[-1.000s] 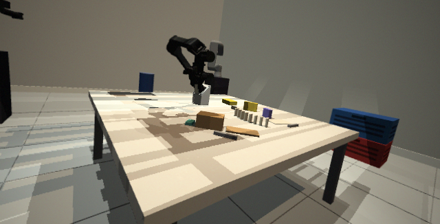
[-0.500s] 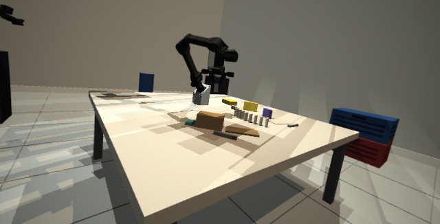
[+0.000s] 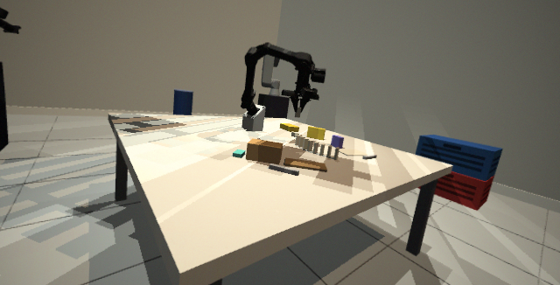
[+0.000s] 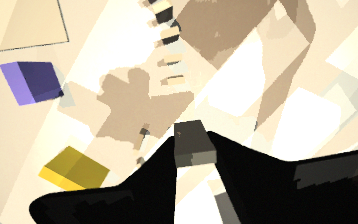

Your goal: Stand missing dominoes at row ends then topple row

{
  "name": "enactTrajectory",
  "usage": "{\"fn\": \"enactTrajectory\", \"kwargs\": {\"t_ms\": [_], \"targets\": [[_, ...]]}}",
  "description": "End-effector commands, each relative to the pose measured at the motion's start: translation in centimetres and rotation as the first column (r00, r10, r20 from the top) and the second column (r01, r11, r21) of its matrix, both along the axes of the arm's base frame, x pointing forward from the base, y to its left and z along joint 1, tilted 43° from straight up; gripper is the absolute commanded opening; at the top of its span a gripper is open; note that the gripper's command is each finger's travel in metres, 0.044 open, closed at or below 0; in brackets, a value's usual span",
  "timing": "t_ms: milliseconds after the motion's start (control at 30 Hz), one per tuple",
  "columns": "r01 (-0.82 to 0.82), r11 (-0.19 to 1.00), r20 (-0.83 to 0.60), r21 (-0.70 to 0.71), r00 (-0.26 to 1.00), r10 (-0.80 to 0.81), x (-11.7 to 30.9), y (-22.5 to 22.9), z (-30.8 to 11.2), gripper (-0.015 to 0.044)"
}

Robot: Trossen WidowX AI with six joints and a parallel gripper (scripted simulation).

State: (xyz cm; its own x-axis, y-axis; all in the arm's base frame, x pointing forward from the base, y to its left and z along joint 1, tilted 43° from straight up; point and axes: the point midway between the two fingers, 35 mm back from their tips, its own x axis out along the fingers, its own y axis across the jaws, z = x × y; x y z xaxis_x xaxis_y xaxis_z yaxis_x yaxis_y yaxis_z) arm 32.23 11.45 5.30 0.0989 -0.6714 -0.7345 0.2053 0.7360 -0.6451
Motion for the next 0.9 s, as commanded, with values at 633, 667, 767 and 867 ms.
{"fn": "enactTrajectory", "kwargs": {"t_ms": [633, 667, 767, 867], "targets": [[-0.009, 1.000, -0.006, 0.001, 1.000, 0.009, 1.6, -7.2, -8.5, 0.0107], [-0.008, 1.000, -0.005, 0.000, 1.000, 0.008, 1.6, -7.6, -8.8, 0.0107], [-0.007, 1.000, -0.005, -0.003, 1.000, 0.007, 1.5, -8.5, -9.7, 0.0107], [-0.007, 1.000, -0.005, -0.003, 1.000, 0.007, 1.5, -8.6, -9.7, 0.0107]]}}
